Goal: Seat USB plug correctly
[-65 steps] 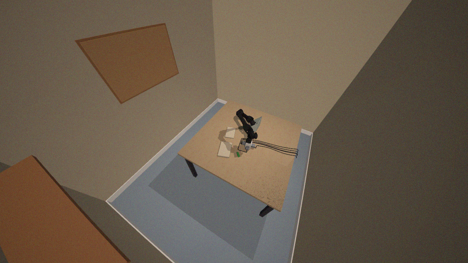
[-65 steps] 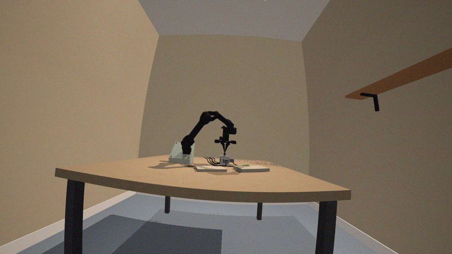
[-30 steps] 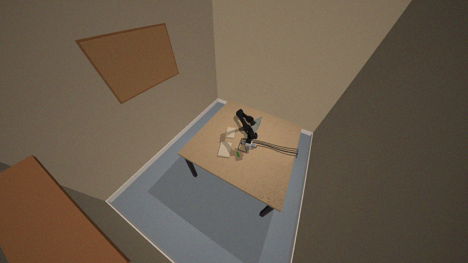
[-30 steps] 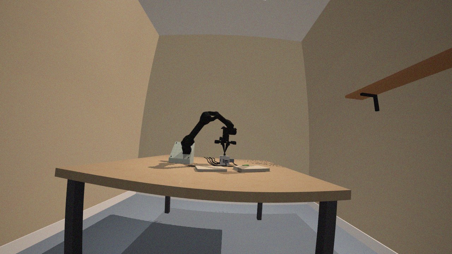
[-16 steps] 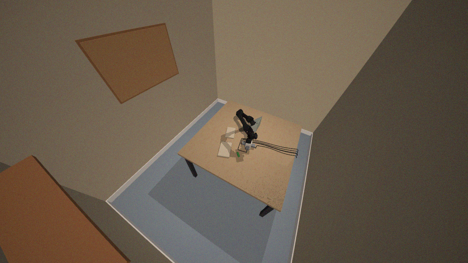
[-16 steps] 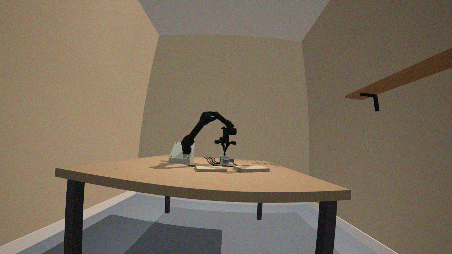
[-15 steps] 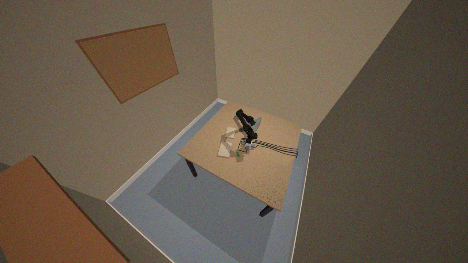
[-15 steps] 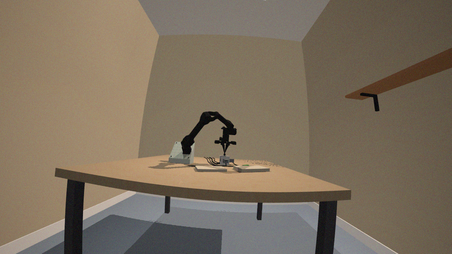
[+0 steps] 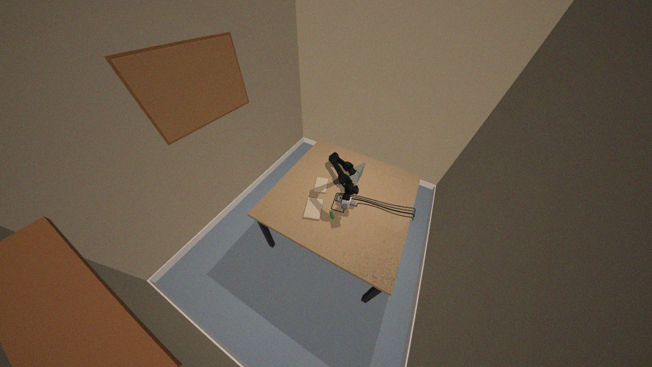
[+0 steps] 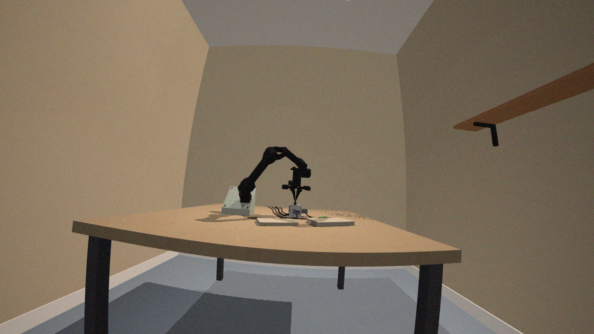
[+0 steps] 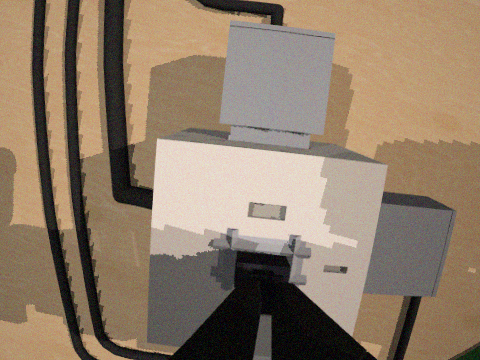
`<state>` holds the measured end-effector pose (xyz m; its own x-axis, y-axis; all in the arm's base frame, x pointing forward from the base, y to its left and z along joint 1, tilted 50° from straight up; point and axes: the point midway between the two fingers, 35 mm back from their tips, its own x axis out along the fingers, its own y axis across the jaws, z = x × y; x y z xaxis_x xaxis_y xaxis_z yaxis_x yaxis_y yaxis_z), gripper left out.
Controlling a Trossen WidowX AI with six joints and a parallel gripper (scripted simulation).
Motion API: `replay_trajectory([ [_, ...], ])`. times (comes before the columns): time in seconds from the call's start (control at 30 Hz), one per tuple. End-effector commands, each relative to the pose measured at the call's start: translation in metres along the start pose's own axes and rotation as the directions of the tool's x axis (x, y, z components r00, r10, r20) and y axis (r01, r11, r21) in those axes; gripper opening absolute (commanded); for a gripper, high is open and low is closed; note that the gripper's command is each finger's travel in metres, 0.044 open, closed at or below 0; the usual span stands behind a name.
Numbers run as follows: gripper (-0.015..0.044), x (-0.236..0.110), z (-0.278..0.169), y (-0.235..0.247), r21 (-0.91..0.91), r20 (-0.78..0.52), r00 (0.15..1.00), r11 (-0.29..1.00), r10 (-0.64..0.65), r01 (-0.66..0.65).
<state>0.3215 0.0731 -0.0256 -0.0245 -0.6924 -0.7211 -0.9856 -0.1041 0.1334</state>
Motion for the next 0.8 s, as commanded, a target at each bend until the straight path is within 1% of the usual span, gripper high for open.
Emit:
replay_trajectory([
  [0.0, 0.0000, 0.0010, -0.0007, -0.0003, -0.005, -0.004, 1.000, 1.000, -0.003, 0.003],
  [0.77, 0.0000, 0.0038, -0.0010, -0.0003, -0.005, -0.004, 1.000, 1.000, -0.003, 0.003],
])
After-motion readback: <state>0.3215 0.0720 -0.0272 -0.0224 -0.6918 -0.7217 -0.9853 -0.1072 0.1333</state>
